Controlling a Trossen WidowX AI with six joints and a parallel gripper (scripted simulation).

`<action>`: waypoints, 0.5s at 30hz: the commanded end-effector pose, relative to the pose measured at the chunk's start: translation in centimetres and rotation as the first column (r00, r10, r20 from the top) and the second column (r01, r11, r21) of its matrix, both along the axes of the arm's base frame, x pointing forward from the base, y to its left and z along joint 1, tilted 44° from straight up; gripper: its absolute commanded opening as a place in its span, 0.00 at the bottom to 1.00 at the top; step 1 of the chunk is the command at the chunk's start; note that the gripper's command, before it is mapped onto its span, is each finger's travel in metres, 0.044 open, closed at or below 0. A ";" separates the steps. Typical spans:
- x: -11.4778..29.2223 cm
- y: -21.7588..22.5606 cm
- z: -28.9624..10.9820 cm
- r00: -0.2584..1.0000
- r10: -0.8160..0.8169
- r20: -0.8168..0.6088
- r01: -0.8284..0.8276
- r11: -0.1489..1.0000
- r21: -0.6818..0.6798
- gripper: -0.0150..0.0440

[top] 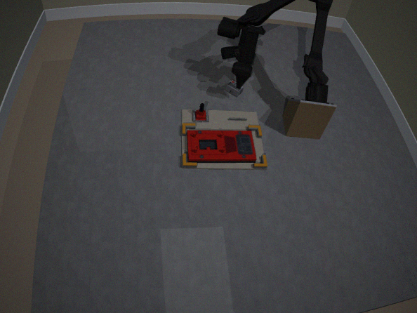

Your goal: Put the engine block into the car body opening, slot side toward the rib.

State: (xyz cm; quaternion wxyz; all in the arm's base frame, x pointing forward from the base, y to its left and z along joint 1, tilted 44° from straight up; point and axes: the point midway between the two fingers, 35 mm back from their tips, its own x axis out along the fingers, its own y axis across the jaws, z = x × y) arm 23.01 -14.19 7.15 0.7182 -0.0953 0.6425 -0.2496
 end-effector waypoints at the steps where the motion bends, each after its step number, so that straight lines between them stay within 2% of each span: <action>1: 0.0 0.1 0.0 0.996 -0.091 0.023 0.092 0.995 -0.049 1.00; 9: 0.3 0.5 0.7 0.948 -0.276 0.159 0.301 0.941 -0.157 1.00; 15: 0.6 0.8 1.2 0.900 -0.349 0.263 0.405 0.892 -0.202 1.00</action>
